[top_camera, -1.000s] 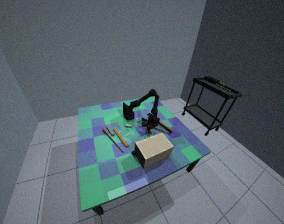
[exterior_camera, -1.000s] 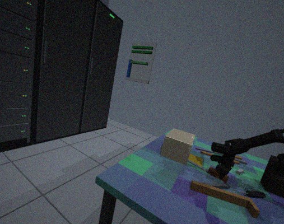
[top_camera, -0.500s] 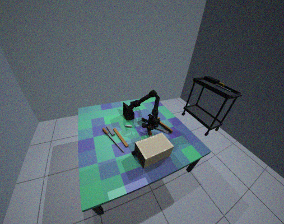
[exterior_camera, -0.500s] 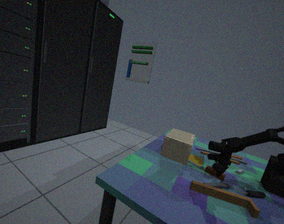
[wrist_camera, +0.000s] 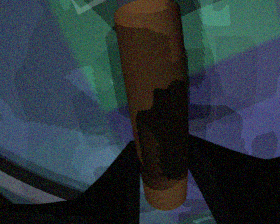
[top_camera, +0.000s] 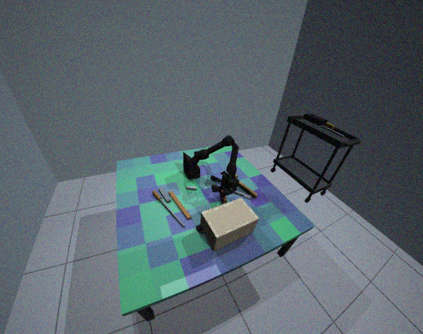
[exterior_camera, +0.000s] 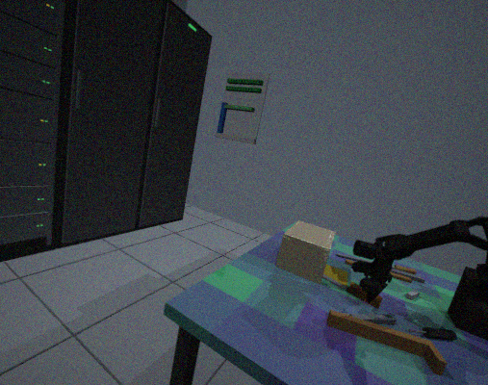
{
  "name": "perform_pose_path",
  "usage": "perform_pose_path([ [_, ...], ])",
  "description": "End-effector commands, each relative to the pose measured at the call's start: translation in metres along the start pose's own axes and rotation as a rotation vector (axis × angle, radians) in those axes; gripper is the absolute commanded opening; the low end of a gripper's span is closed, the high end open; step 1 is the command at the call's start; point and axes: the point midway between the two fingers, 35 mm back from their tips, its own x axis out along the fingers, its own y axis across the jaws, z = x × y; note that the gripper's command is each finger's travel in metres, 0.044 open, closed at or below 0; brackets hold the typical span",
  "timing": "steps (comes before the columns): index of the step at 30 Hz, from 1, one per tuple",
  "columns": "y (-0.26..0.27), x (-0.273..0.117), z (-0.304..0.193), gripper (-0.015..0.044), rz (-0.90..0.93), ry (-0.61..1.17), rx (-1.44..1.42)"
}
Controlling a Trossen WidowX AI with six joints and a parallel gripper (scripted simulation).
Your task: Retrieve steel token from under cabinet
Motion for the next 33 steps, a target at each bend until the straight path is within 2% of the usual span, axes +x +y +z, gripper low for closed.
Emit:
perform_pose_path([
  [1, 0.000, 0.000, 0.005, 0.0000, 0.002, 0.000, -0.002],
  [33, 0.001, -0.001, 0.040, 0.0000, 0.002, -0.001, -0.004],
])
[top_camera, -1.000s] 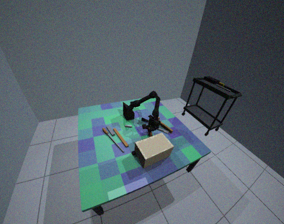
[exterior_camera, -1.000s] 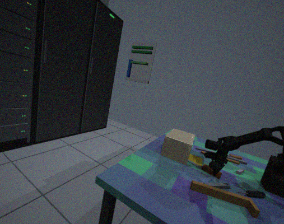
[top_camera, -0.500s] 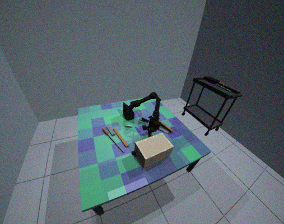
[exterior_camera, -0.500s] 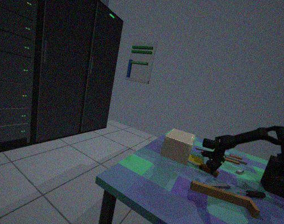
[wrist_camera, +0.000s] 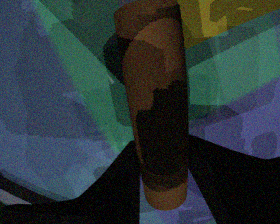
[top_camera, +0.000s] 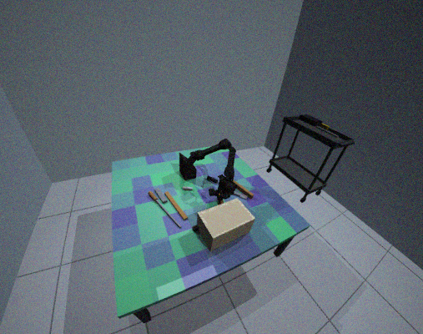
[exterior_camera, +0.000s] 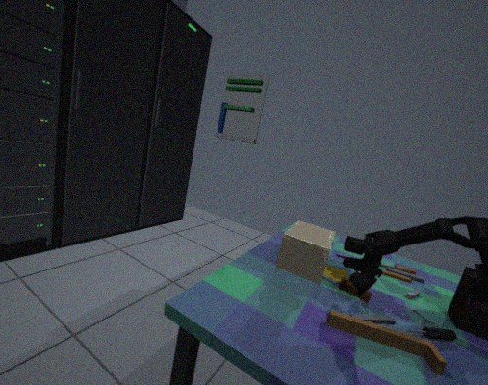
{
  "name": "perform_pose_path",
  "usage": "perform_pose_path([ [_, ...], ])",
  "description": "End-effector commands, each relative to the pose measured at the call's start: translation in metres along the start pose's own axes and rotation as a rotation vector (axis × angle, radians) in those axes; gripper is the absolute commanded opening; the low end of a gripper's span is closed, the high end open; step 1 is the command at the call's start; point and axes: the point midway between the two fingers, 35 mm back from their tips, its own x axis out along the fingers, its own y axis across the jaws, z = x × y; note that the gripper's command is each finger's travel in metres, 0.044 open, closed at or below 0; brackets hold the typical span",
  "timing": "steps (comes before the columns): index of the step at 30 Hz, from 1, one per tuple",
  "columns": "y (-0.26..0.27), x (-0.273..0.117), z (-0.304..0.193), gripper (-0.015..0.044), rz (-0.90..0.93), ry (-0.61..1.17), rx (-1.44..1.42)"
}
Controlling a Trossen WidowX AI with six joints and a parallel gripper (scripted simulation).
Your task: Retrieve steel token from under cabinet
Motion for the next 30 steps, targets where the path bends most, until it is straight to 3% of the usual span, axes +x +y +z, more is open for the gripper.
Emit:
perform_pose_path([
  [1, 0.000, 0.000, 0.005, 0.0000, 0.002, 0.000, -0.003],
  [30, -0.016, 0.001, 0.022, 0.0000, 0.001, -0.001, -0.003],
])
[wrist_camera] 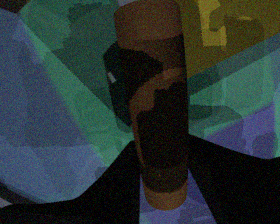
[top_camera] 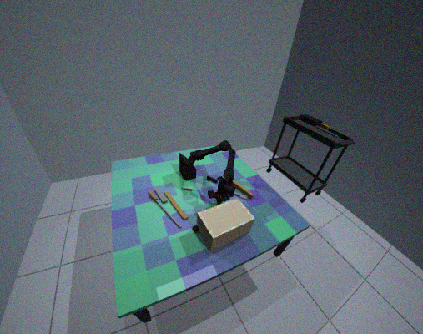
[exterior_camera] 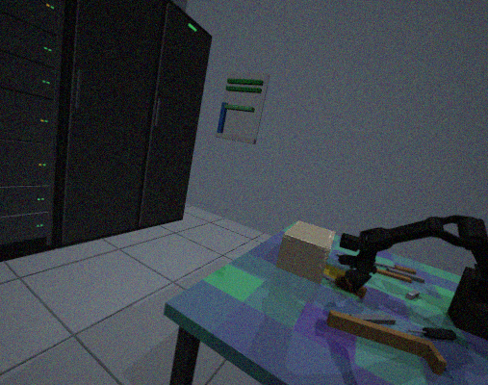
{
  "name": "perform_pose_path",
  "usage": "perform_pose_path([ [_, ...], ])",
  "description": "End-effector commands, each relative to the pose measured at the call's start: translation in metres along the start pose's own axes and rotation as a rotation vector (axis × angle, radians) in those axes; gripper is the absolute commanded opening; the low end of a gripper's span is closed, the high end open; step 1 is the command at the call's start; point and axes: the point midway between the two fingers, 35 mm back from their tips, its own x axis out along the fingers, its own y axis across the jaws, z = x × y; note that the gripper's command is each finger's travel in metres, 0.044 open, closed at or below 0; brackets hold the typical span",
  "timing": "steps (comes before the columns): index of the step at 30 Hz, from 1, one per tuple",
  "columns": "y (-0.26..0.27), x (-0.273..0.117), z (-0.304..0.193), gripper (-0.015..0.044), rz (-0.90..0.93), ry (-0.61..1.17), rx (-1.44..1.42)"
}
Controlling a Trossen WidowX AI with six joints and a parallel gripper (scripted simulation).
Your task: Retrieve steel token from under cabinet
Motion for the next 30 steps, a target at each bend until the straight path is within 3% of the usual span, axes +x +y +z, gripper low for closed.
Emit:
perform_pose_path([
  [1, -0.009, 0.001, 0.000, 0.0000, -0.007, -0.001, 0.004],
  [30, -0.028, 0.001, -0.006, 0.0000, -0.008, -0.001, 0.004],
])
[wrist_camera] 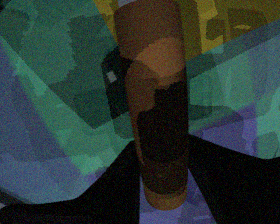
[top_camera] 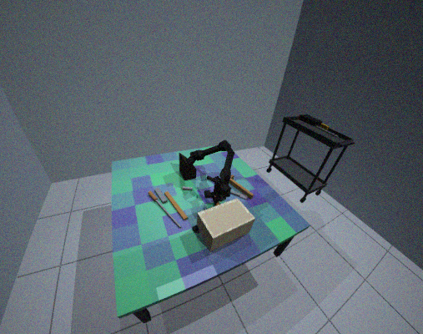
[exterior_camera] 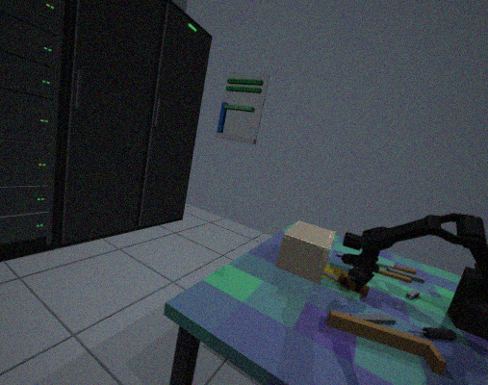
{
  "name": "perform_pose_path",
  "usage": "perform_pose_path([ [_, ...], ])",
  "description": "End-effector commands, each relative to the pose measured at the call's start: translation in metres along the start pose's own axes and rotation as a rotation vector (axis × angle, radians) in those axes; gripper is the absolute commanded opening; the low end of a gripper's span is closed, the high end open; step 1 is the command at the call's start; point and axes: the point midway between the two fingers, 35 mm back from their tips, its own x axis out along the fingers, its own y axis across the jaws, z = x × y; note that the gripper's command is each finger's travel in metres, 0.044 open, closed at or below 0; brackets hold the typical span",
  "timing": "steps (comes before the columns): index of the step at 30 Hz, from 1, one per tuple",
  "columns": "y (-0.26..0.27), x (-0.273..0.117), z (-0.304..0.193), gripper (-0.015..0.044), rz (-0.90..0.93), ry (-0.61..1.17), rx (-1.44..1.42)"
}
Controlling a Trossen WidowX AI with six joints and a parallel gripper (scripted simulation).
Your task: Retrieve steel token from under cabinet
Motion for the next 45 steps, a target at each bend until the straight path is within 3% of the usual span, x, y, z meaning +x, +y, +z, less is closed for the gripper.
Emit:
perform_pose_path([
  [1, -0.001, 0.001, -0.005, 0.0000, -0.008, 0.000, 0.003],
  [45, 0.001, 0.001, -0.052, 0.0000, -0.008, 0.002, 0.005],
])
